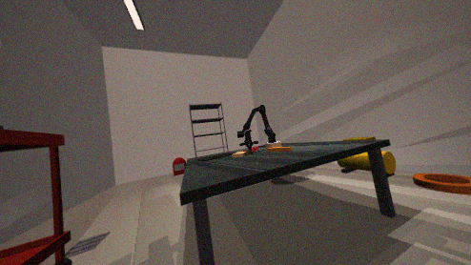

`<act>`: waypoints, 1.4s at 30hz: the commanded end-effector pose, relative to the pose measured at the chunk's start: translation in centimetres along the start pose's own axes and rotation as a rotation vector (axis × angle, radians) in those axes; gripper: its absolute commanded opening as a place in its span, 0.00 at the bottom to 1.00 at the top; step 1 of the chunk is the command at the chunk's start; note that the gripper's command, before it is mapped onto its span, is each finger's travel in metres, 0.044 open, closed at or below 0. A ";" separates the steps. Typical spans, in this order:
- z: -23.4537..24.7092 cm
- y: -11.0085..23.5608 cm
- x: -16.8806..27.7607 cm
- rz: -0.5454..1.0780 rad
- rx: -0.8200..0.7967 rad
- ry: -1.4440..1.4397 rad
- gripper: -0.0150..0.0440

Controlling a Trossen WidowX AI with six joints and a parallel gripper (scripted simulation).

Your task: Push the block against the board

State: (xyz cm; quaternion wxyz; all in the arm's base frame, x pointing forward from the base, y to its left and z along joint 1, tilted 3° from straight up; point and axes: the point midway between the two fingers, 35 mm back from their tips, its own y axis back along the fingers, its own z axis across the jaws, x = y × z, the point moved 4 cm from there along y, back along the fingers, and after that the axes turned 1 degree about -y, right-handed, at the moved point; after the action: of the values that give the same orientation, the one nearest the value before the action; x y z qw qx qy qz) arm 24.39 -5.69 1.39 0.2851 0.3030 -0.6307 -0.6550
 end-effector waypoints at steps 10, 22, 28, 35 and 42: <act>-0.2 0.0 1.8 -0.009 0.002 0.003 0.25; -0.2 -0.1 3.7 -0.007 0.002 0.003 0.25; -0.1 -0.1 4.7 -0.007 0.001 0.003 0.25; -0.1 5.4 4.4 -0.007 0.002 0.003 0.25; 0.0 5.5 4.0 -0.008 0.002 -0.046 0.25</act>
State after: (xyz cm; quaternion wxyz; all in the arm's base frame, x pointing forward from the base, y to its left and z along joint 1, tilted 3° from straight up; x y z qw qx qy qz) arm 21.55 -9.16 6.42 0.2790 0.2995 -0.6310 -0.6590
